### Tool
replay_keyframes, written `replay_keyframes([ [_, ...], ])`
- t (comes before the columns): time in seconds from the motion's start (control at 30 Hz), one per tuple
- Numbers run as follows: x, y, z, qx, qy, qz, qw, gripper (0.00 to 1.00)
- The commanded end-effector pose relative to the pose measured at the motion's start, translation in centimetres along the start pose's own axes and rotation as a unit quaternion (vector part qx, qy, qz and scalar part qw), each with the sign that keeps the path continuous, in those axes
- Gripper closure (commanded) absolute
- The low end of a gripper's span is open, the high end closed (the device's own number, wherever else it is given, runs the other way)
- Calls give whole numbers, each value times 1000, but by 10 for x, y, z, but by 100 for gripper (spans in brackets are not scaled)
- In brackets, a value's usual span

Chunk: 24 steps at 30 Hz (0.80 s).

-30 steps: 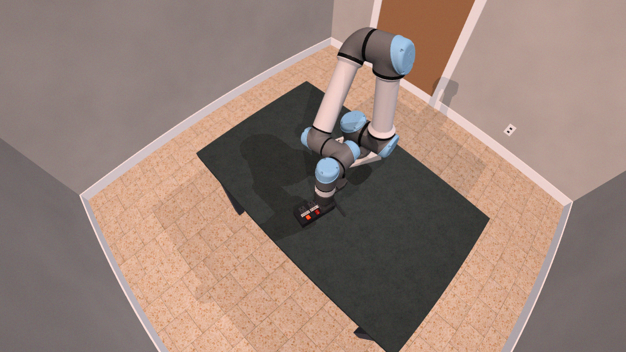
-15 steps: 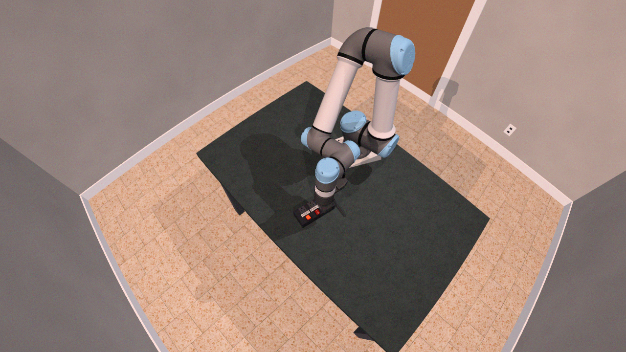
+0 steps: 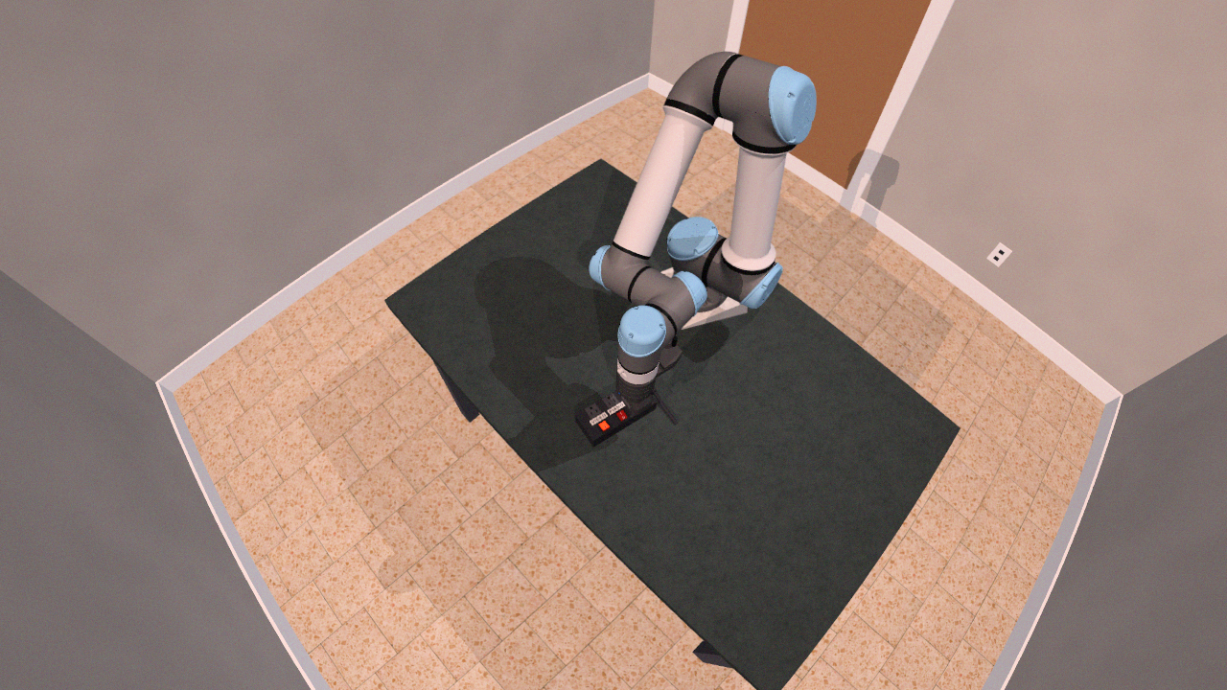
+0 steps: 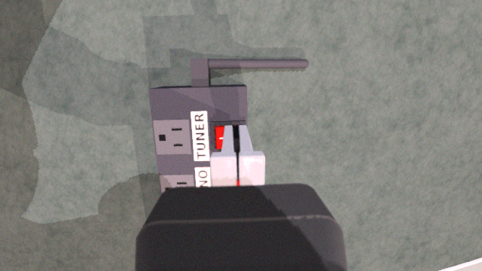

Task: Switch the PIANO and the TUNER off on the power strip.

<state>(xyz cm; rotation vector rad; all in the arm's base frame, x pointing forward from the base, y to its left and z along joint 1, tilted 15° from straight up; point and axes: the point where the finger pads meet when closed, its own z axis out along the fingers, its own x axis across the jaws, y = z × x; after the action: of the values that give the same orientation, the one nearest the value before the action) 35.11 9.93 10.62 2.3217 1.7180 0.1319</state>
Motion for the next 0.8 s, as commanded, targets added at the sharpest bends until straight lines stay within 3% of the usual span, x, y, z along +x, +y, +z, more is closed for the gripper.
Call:
replay_keyframes([
  [0.0, 0, 1, -14, -1, 0, 0, 1000, 100],
  [0.2, 0, 1, -27, -1, 0, 0, 1000, 100],
  [0.77, 0, 1, -28, -1, 0, 0, 1000, 100],
])
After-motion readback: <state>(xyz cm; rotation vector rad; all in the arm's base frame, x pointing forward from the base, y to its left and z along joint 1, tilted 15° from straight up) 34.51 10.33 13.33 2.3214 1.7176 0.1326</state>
